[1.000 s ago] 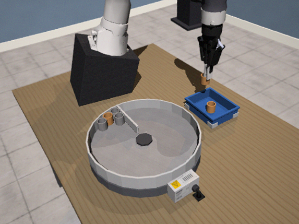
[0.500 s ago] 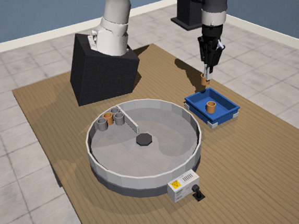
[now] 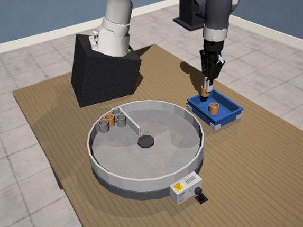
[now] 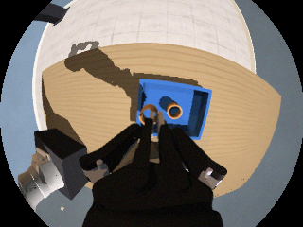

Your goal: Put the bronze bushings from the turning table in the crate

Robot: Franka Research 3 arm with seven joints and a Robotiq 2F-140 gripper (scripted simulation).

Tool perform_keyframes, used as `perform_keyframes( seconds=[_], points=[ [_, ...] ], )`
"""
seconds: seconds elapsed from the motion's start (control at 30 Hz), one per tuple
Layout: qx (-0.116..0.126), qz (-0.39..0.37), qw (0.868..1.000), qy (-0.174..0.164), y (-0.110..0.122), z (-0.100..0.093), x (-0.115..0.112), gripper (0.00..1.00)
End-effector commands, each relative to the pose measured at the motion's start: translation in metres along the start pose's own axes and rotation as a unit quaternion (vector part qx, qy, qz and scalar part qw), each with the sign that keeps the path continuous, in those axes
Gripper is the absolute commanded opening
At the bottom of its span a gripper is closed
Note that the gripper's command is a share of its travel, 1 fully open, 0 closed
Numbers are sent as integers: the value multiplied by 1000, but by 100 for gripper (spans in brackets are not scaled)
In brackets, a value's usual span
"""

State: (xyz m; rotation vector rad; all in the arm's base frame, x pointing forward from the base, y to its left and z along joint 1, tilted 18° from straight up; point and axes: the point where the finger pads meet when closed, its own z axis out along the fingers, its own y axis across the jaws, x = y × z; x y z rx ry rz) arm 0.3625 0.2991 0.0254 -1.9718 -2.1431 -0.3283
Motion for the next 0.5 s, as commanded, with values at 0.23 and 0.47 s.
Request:
perform_keyframes(
  seconds=[0.23, 0.47],
  points=[
    [-14, -19, 1000, 6, 9, 10, 2, 0],
    [-14, -19, 1000, 6, 9, 10, 2, 0]
  ],
)
